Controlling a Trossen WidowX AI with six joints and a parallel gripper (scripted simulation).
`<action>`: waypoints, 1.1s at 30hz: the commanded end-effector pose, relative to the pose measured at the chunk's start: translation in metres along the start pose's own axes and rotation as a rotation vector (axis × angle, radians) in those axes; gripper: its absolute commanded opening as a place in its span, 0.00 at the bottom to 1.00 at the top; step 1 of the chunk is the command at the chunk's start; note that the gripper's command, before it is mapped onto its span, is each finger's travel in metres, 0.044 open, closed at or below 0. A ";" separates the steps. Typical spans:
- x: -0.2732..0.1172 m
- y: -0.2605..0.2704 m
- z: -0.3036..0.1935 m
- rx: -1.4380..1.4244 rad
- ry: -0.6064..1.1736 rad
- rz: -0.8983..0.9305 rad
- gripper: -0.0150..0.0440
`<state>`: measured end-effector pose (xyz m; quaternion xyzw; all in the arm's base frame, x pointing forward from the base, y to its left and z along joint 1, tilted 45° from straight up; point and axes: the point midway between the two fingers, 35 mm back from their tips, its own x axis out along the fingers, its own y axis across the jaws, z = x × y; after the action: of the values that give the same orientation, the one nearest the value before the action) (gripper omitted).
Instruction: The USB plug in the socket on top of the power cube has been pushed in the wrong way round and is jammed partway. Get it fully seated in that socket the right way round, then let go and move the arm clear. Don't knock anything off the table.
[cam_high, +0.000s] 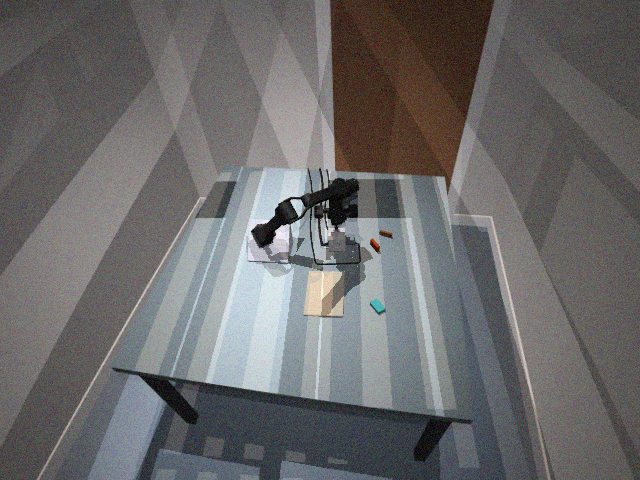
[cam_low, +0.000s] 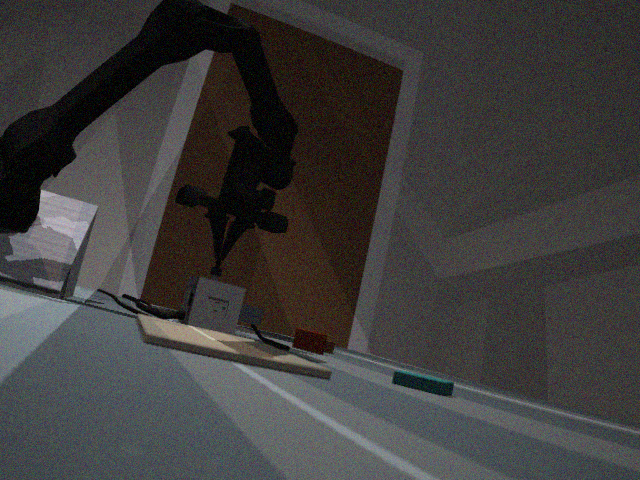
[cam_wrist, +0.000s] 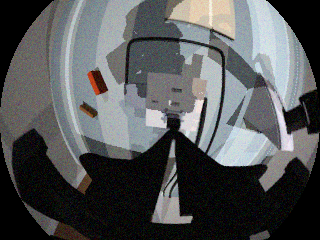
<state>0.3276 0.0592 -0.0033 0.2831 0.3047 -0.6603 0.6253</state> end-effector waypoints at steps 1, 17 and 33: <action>0.000 0.000 0.000 -0.003 0.001 0.001 0.25; 0.002 0.000 0.000 -0.003 0.001 0.001 0.25; 0.004 0.000 0.000 -0.003 0.001 0.001 0.25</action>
<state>0.3272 0.0567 -0.0062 0.2838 0.3055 -0.6603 0.6246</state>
